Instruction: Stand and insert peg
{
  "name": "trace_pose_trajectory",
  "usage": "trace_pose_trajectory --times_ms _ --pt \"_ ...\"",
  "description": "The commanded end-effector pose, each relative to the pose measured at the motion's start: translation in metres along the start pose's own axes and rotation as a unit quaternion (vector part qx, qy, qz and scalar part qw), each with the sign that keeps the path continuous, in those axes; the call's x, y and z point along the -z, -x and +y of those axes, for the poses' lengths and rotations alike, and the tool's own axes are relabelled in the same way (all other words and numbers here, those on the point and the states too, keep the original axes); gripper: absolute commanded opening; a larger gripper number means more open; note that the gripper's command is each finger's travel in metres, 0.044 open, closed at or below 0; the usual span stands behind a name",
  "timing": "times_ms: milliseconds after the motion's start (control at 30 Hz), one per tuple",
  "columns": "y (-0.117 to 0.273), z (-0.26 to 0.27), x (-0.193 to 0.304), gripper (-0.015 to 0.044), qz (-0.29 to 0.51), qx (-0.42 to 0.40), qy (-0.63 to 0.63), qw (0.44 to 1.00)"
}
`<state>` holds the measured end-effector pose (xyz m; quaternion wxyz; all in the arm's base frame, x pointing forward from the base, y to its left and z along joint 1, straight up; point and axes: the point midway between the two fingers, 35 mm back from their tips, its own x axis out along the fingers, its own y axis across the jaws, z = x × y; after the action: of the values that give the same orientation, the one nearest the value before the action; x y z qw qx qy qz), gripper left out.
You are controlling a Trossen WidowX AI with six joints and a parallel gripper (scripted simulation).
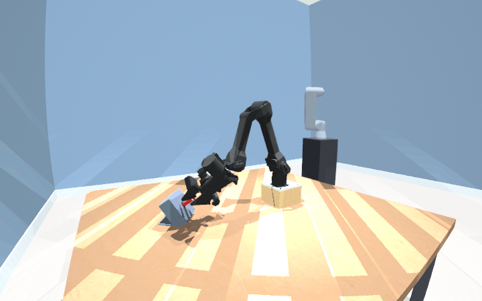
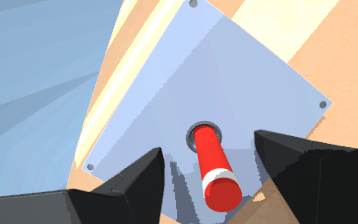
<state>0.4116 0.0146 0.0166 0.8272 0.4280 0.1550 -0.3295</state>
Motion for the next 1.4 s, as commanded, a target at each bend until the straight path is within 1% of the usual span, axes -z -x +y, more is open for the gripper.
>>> trace_pose_trajectory --times_ms 0,133,1367 --pt "0.000 0.000 0.000 0.0341 0.000 0.000 0.000 1.000" --pt "0.003 0.000 0.000 0.0440 0.000 0.000 0.000 1.000" --pt "0.054 0.007 0.003 0.0440 0.004 0.000 0.000 1.000"
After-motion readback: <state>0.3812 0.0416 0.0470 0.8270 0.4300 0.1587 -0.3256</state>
